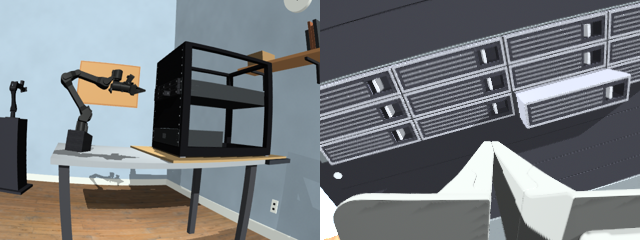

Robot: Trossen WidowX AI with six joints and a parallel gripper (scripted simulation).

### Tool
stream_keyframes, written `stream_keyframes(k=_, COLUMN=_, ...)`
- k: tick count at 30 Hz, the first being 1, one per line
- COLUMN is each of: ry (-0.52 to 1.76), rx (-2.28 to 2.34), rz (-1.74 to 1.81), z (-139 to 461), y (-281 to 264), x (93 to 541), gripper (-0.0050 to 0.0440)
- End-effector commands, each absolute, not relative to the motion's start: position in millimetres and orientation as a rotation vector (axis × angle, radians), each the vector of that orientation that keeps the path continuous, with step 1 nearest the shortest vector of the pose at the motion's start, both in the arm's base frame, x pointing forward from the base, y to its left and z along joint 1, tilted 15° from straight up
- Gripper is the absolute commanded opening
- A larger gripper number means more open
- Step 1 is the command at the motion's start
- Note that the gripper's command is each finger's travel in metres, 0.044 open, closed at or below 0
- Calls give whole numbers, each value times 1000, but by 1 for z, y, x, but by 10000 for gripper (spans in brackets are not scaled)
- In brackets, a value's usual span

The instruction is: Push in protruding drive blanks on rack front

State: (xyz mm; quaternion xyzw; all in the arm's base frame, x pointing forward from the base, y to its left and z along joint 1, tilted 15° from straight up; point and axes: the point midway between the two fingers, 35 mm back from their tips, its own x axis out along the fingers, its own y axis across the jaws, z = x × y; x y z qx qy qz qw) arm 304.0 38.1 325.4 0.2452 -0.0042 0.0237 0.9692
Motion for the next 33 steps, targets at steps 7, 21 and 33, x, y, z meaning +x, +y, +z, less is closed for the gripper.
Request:
stream_keyframes(k=7, ry=-26, rx=845, rz=84, z=349, y=66, x=290, gripper=-50)
stream_keyframes(k=21, ry=-11, rx=1266, rz=126, z=362, y=99, x=278, gripper=-50)
stream_keyframes(k=33, ry=-1, rx=1554, rz=154, z=371, y=123, x=269, gripper=-50)
